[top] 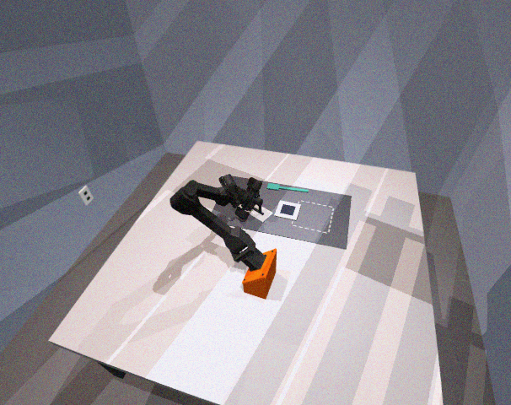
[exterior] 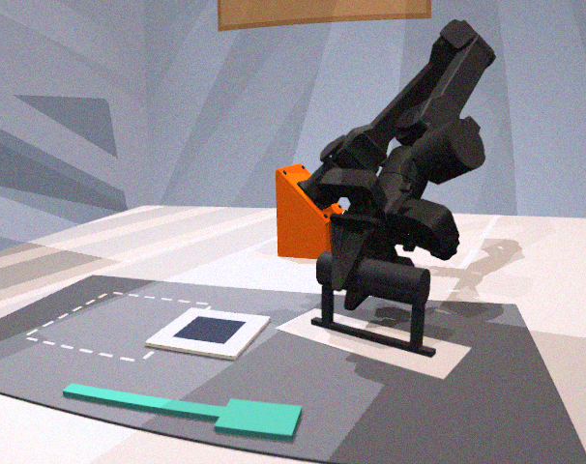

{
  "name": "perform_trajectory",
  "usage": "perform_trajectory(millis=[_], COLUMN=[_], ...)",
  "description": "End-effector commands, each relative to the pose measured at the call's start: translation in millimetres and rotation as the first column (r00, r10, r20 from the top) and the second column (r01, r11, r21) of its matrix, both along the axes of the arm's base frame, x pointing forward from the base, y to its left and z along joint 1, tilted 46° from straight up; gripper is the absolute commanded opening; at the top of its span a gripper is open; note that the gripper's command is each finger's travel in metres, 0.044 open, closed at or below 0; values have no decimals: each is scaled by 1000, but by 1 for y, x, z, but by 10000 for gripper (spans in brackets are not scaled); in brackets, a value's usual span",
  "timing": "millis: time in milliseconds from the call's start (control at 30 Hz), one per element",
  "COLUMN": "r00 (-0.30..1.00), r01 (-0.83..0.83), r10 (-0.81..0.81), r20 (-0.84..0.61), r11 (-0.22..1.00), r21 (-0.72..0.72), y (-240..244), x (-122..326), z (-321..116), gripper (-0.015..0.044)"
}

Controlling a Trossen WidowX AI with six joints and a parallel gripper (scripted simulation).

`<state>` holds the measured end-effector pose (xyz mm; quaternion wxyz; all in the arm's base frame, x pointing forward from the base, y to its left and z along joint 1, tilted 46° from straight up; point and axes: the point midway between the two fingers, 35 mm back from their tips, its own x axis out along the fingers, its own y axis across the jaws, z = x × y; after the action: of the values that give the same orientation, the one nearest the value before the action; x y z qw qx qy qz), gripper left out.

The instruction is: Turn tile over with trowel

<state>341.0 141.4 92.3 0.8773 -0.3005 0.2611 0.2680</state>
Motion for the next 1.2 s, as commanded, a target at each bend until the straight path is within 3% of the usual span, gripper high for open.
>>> perform_trajectory(millis=[0,567,1167], r00=[1000,1000,1000], r01=[5,5,1], r10=[-5,-5,-1], r20=[-4,-4,-2], r11=[1000,1000,1000], r21=[1,1,-2], y=[0,0,-43], x=[1,1,1], z=[-2,-2,41], gripper=[116,3,0])
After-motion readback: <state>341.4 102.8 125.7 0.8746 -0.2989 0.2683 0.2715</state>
